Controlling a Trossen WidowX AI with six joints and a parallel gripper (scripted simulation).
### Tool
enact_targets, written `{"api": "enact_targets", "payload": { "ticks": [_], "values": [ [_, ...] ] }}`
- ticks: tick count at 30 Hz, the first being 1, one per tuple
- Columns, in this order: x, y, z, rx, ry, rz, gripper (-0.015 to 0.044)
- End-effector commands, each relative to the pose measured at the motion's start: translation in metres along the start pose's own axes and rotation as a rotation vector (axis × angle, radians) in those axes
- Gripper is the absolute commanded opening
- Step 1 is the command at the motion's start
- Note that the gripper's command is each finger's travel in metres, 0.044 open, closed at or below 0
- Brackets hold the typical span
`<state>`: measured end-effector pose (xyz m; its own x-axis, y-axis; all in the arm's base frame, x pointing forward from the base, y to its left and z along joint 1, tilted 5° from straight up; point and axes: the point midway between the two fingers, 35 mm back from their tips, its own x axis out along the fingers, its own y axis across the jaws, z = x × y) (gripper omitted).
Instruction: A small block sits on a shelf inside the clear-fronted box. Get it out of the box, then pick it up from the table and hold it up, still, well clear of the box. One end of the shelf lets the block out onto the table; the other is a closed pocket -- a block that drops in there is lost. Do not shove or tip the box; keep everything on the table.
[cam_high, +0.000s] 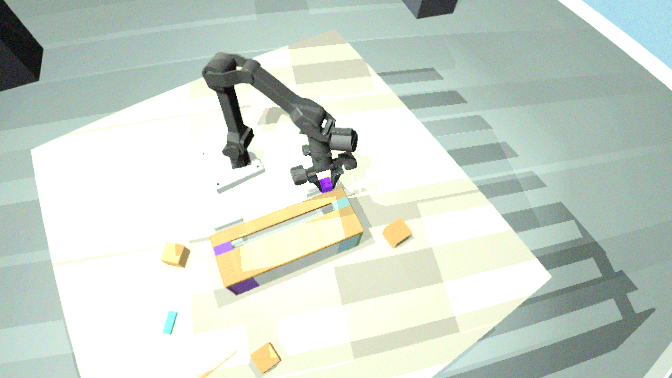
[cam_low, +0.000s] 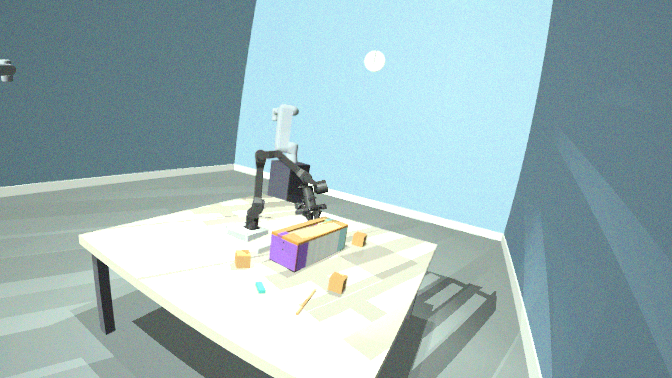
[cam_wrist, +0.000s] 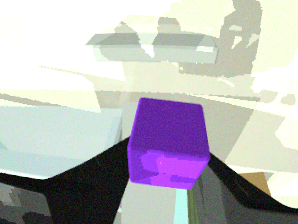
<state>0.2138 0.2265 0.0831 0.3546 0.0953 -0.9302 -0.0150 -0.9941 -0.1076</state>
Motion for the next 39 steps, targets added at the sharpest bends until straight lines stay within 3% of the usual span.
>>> {"api": "enact_targets", "payload": {
  "ticks": [1,39],
  "values": [
    [-0.004,0.000,-0.002,0.115,-0.004,-0.010,0.0000],
    [-0.027,0.013,-0.013,1.522,-0.083,-0.040,0.0000]
  ]
}}
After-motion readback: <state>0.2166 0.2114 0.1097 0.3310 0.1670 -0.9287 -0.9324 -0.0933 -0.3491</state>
